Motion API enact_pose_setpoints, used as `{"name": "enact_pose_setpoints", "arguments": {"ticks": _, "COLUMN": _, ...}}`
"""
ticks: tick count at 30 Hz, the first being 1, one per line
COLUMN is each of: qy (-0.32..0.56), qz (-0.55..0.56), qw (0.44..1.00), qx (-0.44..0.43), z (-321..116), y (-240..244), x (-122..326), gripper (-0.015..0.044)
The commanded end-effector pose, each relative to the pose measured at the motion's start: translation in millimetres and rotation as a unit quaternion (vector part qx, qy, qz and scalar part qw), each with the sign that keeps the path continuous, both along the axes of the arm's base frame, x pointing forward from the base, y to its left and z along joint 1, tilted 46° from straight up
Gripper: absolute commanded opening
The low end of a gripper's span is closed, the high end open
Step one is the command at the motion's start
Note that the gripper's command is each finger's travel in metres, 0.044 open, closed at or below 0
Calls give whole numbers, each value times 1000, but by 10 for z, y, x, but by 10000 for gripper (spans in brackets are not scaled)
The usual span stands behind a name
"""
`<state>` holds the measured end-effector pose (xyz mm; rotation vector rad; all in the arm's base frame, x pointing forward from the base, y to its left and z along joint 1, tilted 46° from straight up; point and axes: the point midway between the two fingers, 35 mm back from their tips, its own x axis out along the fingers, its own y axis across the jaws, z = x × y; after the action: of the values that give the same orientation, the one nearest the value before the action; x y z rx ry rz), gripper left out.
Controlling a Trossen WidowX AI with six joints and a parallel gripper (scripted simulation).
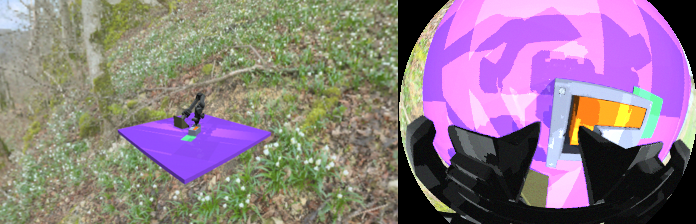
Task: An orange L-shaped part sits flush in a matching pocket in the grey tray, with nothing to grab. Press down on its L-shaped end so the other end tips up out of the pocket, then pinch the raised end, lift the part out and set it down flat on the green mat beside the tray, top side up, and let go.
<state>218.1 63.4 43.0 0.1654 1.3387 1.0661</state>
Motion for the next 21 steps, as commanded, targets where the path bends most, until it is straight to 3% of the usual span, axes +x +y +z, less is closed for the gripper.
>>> {"name": "enact_pose_setpoints", "arguments": {"ticks": 1, "qy": -3, "qz": -5, "qw": 1000, "qx": 2, "z": -56, "y": 58, "x": -3, "gripper": 180}}
{"name": "enact_pose_setpoints", "arguments": {"ticks": 21, "qy": -3, "qz": -5, "qw": 1000, "qx": 2, "z": -228, "y": 230, "x": -29, "gripper": 180}}
